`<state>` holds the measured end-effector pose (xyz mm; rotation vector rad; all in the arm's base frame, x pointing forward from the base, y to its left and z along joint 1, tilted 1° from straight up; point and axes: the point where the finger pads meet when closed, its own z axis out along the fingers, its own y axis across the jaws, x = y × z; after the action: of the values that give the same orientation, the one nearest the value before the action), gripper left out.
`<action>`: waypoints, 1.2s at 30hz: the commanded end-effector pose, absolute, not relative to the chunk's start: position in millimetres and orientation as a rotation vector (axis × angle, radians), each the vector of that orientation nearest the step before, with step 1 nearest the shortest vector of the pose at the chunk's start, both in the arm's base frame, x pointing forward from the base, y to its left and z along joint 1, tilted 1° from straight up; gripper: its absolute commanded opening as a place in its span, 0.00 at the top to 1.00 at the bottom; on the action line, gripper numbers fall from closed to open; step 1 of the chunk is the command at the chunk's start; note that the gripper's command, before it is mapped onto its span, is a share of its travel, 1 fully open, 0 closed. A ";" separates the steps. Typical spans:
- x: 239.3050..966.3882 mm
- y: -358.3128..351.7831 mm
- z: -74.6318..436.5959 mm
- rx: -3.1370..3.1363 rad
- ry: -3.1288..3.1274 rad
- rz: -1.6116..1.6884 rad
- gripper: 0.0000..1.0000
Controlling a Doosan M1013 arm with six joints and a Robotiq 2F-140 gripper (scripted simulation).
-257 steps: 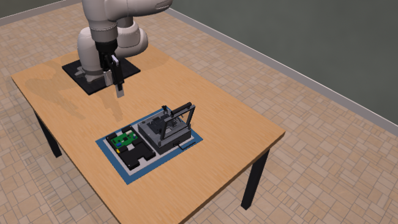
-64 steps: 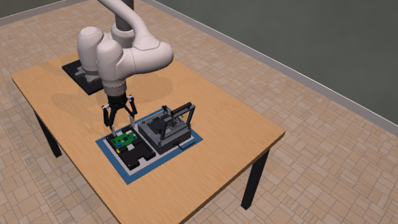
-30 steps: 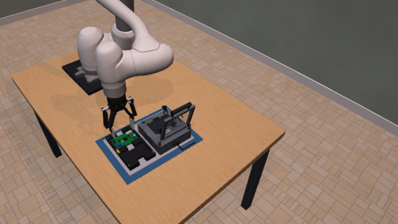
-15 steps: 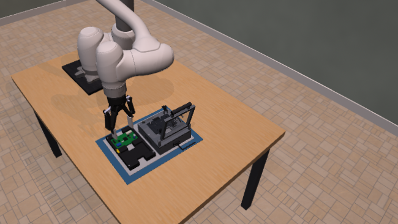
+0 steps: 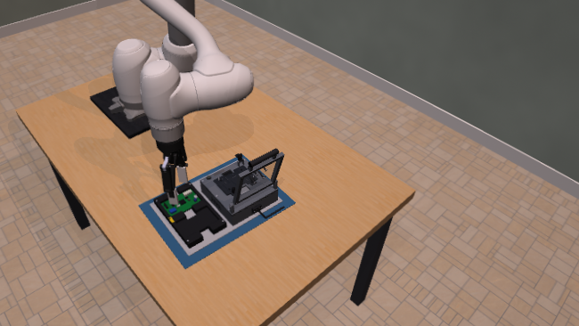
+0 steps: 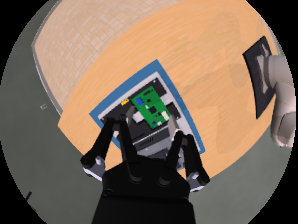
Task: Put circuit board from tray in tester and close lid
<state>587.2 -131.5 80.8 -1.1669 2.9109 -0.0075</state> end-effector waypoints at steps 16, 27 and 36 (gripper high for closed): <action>587.2 -131.6 80.9 -2.046 2.368 0.001 0.42; 587.2 -131.6 80.9 -2.216 2.209 -0.001 0.42; 587.2 -131.6 80.9 -2.222 2.204 -0.001 0.42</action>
<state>587.2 -131.6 80.8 -2.2218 2.2037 -0.0010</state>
